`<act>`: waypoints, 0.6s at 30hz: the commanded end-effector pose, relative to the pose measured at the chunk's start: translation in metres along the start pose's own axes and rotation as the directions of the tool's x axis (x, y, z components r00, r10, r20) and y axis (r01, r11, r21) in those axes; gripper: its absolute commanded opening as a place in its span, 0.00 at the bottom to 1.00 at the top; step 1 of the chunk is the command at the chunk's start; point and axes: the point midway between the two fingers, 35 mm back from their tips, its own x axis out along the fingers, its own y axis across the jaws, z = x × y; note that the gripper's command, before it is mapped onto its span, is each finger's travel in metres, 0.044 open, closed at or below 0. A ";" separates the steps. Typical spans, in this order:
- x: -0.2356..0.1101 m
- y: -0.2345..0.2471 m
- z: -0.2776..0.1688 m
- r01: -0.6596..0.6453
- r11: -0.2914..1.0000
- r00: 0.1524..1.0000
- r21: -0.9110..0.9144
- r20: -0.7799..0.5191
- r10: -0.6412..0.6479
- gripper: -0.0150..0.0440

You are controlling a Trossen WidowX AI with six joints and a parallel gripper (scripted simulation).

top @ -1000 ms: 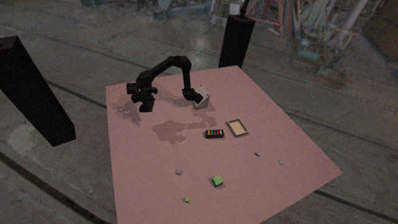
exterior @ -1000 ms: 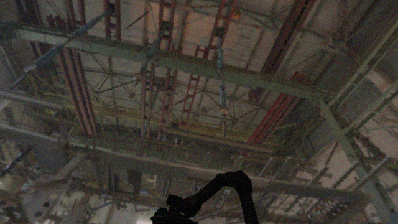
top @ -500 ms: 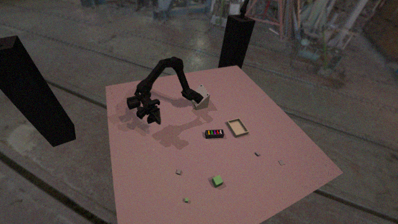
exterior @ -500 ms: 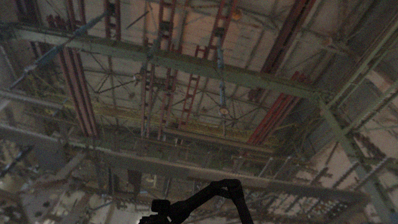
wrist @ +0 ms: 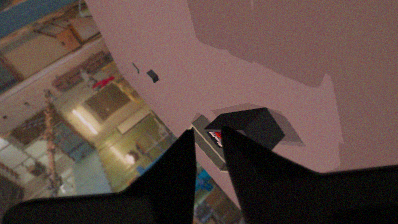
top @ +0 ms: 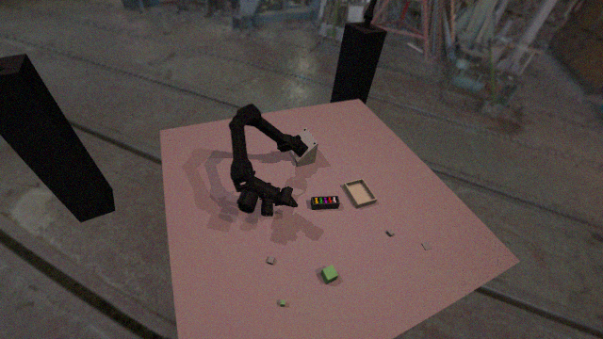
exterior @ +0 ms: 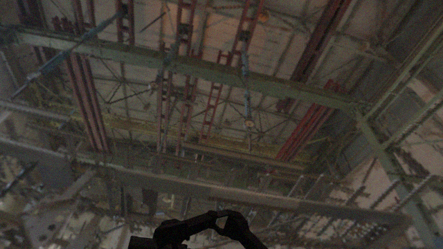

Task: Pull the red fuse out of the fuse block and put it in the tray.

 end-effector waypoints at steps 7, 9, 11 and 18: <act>0.110 0.012 -0.075 0.527 0.813 0.816 -0.248 -0.120 -0.566 0.38; 0.122 0.013 -0.086 0.614 0.729 0.752 -0.302 -0.057 -0.657 0.38; 0.131 0.015 -0.097 0.691 0.632 0.683 -0.352 0.031 -0.729 0.38; 0.151 0.029 -0.127 0.840 0.330 0.499 -0.431 0.375 -0.781 0.38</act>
